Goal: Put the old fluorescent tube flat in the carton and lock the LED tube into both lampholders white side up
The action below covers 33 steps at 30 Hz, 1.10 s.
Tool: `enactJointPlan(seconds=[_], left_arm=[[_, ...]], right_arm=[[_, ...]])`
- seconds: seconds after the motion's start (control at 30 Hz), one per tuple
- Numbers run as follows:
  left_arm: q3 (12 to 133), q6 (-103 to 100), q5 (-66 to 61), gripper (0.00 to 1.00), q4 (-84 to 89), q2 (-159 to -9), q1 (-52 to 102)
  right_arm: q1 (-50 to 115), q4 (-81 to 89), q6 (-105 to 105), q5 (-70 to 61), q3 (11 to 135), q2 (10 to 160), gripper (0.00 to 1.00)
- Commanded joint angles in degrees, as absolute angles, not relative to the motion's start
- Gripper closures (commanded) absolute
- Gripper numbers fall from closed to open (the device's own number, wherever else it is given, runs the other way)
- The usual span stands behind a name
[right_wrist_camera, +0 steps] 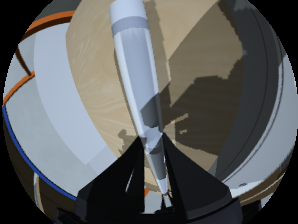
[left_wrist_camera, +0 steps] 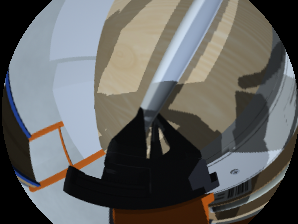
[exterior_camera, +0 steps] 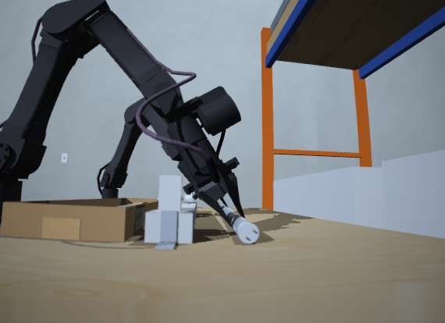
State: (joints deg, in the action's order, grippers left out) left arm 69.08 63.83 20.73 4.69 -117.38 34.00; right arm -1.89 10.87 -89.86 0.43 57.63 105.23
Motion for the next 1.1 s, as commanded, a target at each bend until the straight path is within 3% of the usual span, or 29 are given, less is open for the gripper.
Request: enactJointPlan(seconds=[0.0, 0.1, 0.13, 0.7, 1.07], left_arm=[[68.5, 64.0, 22.5, 0.89, 0.1, -116.3, 33.7], [70.4, 63.3, 22.1, 0.89, 1.4, -116.9, 33.5], [70.4, 63.3, 22.1, 0.51, 1.4, -116.9, 33.5], [70.2, 63.3, 22.1, 0.51, 1.4, -117.0, 33.5], [65.7, 61.3, 23.5, 0.51, 7.2, -109.0, 36.4]], right_arm=[[-1.5, 9.3, -89.3, 1.8, 57.8, 104.9, 0.89], [-2.2, 9.4, -89.5, 1.9, 59.2, 106.0, 0.89], [-2.3, 9.3, -89.3, 1.8, 58.3, 105.0, 0.89], [-2.3, 9.7, -89.3, 1.8, 58.3, 104.8, 0.89], [-2.3, 9.7, -89.3, 1.8, 58.3, 104.8, 0.89]])
